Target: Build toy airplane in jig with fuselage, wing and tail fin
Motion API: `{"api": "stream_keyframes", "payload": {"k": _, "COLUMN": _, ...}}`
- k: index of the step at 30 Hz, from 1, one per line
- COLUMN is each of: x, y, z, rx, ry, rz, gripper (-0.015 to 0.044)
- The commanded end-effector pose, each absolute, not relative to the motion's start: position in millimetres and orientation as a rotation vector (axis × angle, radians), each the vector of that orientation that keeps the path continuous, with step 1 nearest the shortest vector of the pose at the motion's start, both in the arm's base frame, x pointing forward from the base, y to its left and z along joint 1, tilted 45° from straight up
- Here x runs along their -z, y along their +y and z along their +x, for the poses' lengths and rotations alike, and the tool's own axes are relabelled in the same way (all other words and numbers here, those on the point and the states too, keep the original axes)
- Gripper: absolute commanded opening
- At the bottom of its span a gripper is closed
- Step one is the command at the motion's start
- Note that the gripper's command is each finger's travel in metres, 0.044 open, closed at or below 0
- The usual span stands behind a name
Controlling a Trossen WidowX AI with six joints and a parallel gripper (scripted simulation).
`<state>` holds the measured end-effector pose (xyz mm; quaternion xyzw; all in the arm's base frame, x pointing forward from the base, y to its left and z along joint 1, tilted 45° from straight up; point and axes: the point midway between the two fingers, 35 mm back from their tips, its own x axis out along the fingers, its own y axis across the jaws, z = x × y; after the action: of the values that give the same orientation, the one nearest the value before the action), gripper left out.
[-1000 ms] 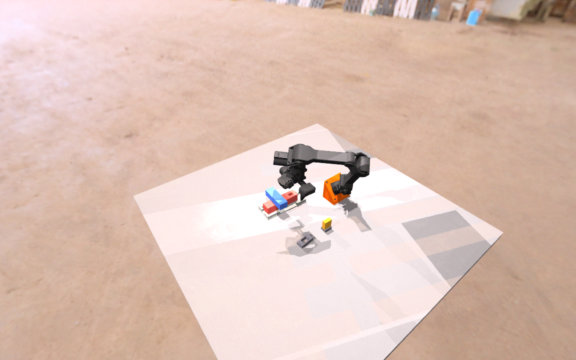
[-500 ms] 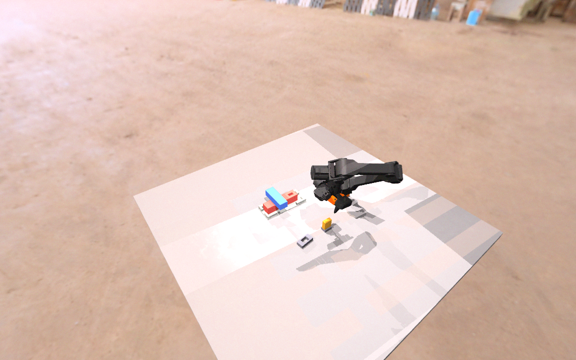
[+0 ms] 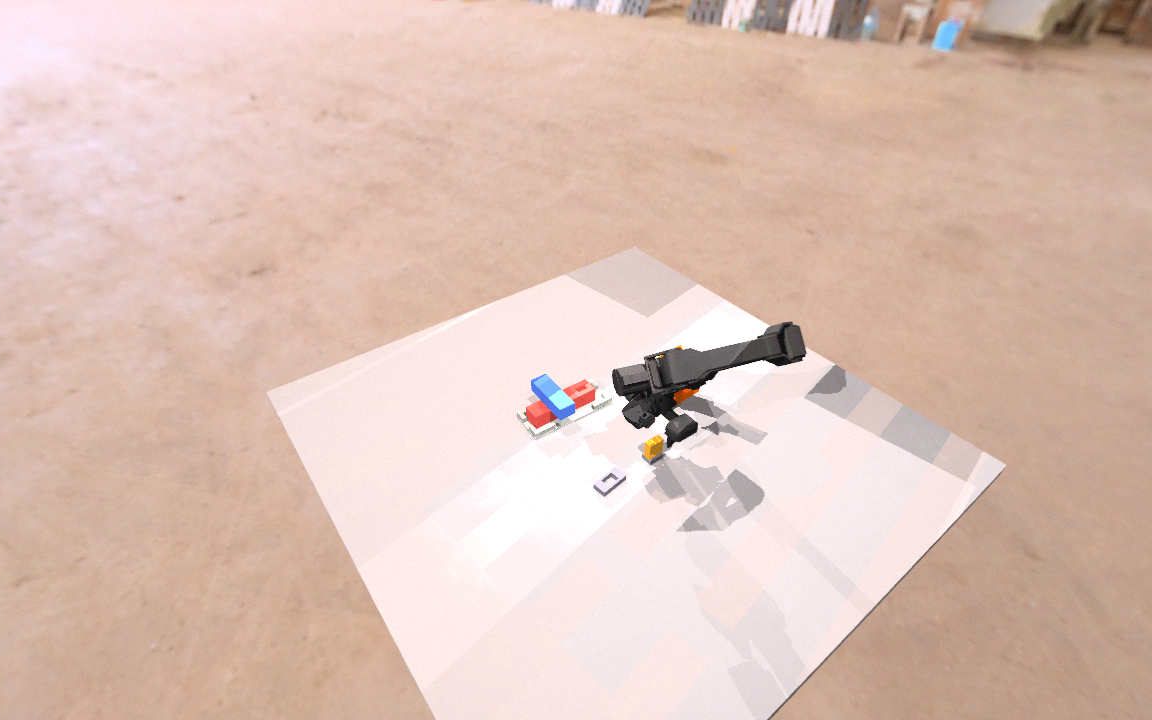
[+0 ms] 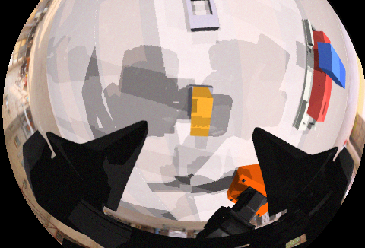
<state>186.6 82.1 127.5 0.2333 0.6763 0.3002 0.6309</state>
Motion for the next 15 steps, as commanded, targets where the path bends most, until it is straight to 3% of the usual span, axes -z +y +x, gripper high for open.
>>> {"api": "stream_keyframes", "payload": {"k": 1, "x": -124.0, "y": 86.3, "z": 185.6, "rx": -0.688, "ry": 1.547, "rz": 0.54, "gripper": 0.044}}
{"api": "stream_keyframes", "payload": {"k": 15, "x": -108.4, "y": 101.0, "z": 185.2, "rx": -0.686, "ry": 1.546, "rz": 0.538, "gripper": 0.044}}
